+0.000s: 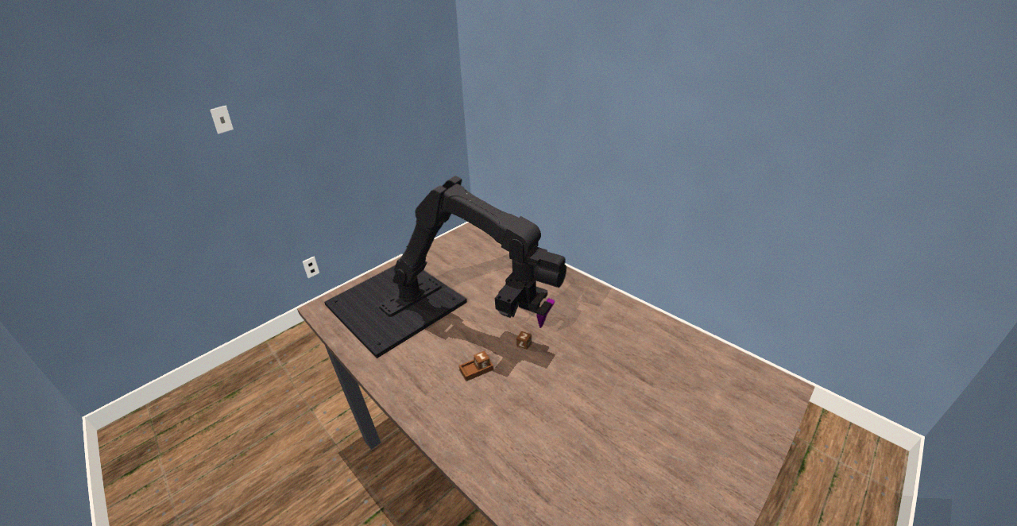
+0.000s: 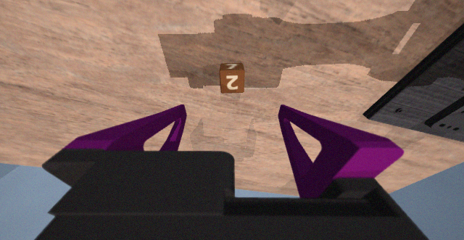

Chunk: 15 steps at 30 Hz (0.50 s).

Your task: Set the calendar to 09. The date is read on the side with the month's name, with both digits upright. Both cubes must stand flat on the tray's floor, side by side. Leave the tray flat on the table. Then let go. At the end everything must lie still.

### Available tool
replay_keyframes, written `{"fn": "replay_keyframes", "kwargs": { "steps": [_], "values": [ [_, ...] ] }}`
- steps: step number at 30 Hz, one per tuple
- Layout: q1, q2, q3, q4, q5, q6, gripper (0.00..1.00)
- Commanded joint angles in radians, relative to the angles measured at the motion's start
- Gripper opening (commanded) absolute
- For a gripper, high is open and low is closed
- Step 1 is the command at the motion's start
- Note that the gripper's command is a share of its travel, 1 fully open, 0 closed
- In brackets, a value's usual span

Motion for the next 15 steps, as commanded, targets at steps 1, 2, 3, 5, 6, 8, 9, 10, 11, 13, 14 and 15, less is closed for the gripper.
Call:
{"fn": "replay_keyframes", "kwargs": {
  "steps": [1,2,3,5,6,8,9,10,11,13,14,15],
  "values": [
    [0.0,-0.018,0.004,0.001,0.013,0.001,1.0],
    [0.0,-0.018,0.004,0.001,0.013,0.001,1.0],
    [0.0,-0.018,0.004,0.001,0.013,0.001,1.0],
    [0.0,-0.018,0.004,0.001,0.013,0.001,1.0],
    [0.0,-0.018,0.004,0.001,0.013,0.001,1.0],
    [0.0,-0.018,0.004,0.001,0.013,0.001,1.0],
    [0.0,-0.018,0.004,0.001,0.013,0.001,1.0],
    [0.0,-0.018,0.004,0.001,0.013,0.001,1.0],
    [0.0,-0.018,0.004,0.001,0.013,0.001,1.0],
    [-0.002,-0.019,0.007,-0.003,0.013,-0.006,1.0],
    [-0.004,-0.02,0.009,-0.006,0.013,-0.013,1.0],
    [-0.005,-0.021,0.012,-0.01,0.013,-0.02,1.0]
  ]
}}
